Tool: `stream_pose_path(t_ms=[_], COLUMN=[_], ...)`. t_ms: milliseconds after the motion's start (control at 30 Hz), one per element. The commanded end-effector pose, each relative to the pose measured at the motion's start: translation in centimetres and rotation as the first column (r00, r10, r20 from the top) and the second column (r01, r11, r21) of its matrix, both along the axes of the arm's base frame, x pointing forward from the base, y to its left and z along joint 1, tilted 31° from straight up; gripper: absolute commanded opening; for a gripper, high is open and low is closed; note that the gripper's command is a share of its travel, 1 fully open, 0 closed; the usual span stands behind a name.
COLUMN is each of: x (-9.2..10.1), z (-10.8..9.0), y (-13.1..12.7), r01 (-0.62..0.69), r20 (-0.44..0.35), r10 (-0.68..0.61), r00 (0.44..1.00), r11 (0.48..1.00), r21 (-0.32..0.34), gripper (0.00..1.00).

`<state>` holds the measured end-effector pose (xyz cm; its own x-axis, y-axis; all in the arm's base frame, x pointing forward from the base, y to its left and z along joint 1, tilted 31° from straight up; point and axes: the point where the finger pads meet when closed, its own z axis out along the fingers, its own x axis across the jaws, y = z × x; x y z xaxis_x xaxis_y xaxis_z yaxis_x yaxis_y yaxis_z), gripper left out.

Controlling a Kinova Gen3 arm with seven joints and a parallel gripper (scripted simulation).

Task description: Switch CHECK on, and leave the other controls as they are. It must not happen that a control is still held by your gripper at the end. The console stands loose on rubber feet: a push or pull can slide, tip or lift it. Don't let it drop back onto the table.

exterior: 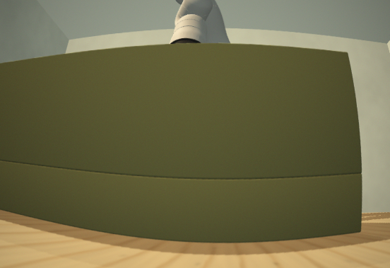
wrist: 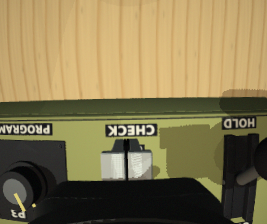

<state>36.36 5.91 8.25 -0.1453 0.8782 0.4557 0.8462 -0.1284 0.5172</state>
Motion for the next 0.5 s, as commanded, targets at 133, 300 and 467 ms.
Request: stream_pose_path(t_ms=[133, 300, 467], x=[0.7, 1.2, 1.5], z=[-1.1, -1.8, -2.4], y=[1.1, 1.6, 1.9], r01=[-0.004, -0.004, -0.004], r20=[-0.004, -0.004, -0.004], r10=[0.004, 0.004, 0.004], r00=[1.0, 1.0, 1.0], r11=[1.0, 1.0, 1.0], r21=[0.012, 0.012, 0.012], gripper=[0.0, 0.0, 0.0])
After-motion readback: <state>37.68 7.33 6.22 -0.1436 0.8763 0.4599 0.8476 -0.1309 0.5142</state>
